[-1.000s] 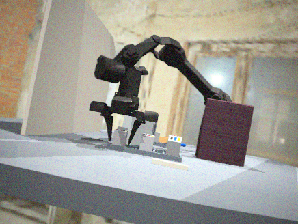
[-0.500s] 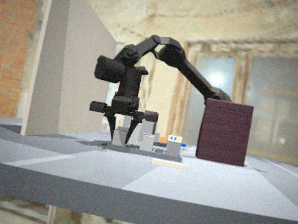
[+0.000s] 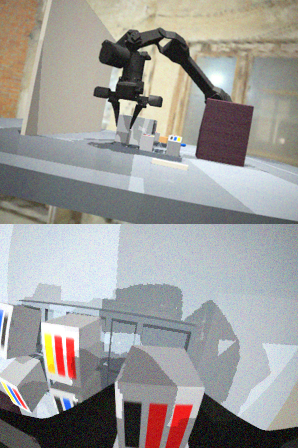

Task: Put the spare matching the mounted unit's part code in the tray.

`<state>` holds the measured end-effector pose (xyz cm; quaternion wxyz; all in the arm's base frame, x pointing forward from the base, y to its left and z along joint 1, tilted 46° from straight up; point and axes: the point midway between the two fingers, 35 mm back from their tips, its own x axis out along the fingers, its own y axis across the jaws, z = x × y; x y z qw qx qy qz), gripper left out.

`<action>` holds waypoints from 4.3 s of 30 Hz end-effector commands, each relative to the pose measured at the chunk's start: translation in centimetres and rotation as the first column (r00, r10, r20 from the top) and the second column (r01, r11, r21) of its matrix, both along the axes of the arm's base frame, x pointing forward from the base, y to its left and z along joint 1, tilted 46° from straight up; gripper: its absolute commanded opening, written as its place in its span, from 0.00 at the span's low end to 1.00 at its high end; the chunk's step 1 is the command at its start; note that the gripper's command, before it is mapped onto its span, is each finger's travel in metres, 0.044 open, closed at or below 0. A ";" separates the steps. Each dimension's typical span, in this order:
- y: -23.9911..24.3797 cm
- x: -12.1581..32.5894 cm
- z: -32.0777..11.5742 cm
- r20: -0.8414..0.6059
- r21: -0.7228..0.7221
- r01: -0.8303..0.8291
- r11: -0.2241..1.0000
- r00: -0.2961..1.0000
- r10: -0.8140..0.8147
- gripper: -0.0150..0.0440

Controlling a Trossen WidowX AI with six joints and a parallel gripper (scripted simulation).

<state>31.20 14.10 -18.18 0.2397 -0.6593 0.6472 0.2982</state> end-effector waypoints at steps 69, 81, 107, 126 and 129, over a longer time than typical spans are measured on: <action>-16.4 5.4 32.4 0.018 0.029 -0.015 0.999 1.000 0.015 0.25; -21.6 2.6 36.6 0.013 -0.006 -0.002 1.000 1.000 0.002 0.25; -23.1 3.0 35.0 0.013 -0.001 -0.002 1.000 1.000 0.002 0.25; -24.4 3.2 33.7 0.014 0.001 -0.002 1.000 1.000 0.002 0.25; -24.6 3.3 33.5 0.014 0.002 -0.002 1.000 1.000 0.002 0.25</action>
